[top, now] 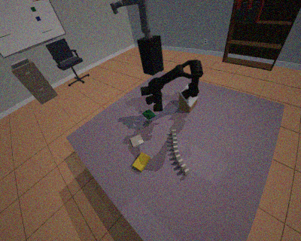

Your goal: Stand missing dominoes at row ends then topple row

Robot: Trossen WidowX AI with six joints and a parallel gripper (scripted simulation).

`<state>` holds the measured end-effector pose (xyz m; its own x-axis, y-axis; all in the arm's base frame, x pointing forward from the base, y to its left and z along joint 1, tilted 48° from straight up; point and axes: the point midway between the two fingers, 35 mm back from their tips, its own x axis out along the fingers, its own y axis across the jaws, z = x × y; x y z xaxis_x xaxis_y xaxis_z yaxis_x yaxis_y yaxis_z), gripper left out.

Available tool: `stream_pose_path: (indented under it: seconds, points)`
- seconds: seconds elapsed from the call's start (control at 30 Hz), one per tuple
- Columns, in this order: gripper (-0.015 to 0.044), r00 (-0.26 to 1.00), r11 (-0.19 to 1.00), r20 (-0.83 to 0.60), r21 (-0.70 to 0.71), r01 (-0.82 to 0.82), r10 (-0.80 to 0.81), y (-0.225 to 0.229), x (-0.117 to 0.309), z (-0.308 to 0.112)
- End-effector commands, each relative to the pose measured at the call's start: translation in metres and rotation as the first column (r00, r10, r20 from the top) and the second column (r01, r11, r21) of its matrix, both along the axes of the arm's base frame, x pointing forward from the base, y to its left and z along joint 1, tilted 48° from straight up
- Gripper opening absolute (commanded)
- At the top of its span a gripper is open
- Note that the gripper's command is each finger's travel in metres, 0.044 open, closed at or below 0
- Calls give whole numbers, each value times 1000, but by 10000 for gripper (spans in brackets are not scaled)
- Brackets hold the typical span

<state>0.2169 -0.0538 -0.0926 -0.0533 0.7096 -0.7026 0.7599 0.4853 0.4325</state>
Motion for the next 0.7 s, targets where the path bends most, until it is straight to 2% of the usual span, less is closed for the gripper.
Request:
stream_pose_path:
  seconds: [0.0,0.33,0.67]
  points:
    - [30,1000,998,-12,-57,-24,23,2,-4,-9]
    - [30,996,969,-64,-234,-77,64,9,-11,-36]
    - [30,993,892,-98,-440,-101,64,15,-18,-62]
